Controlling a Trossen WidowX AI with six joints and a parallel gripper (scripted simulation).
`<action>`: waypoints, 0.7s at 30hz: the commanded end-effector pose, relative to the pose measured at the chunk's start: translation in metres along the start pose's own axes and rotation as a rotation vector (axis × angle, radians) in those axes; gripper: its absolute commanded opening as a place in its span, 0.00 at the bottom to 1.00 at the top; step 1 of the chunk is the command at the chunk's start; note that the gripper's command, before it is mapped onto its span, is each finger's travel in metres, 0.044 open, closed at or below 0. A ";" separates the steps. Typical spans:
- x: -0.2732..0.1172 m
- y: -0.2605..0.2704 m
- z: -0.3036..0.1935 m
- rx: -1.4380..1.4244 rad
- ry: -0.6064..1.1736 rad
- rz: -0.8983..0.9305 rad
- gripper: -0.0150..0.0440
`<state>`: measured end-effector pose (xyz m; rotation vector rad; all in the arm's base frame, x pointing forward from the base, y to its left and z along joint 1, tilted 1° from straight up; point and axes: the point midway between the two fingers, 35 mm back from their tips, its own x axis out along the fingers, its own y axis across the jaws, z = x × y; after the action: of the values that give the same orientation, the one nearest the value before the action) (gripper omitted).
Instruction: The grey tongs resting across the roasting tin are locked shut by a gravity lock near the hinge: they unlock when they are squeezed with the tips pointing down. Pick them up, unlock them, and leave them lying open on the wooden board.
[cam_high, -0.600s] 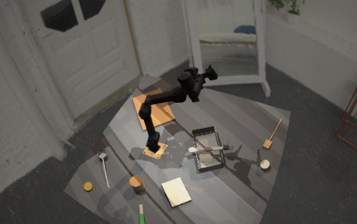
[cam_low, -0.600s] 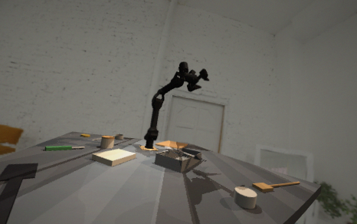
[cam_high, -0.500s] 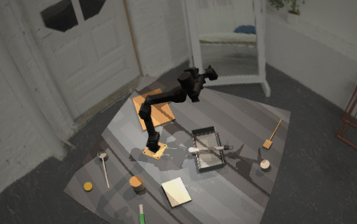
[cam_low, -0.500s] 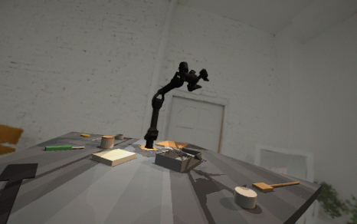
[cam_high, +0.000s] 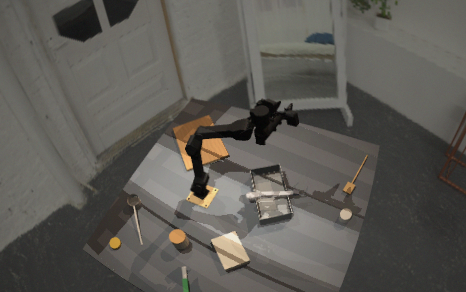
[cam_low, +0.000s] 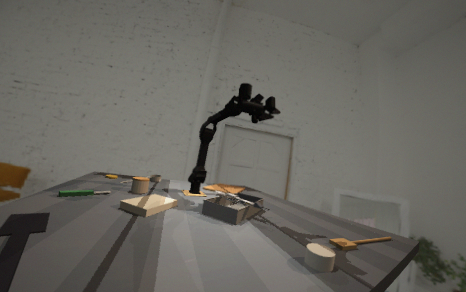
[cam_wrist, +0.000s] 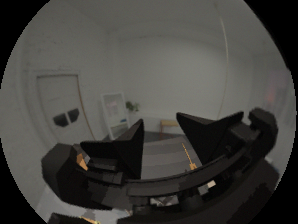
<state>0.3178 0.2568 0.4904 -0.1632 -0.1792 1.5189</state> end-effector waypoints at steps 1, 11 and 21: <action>-0.003 -0.034 -0.053 0.150 0.105 -0.101 0.69; -0.048 -0.070 -0.214 0.615 0.525 -0.323 0.69; -0.126 -0.020 -0.336 1.056 1.032 -0.341 0.69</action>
<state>0.4236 0.1665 0.2172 -0.0210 1.0269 0.9587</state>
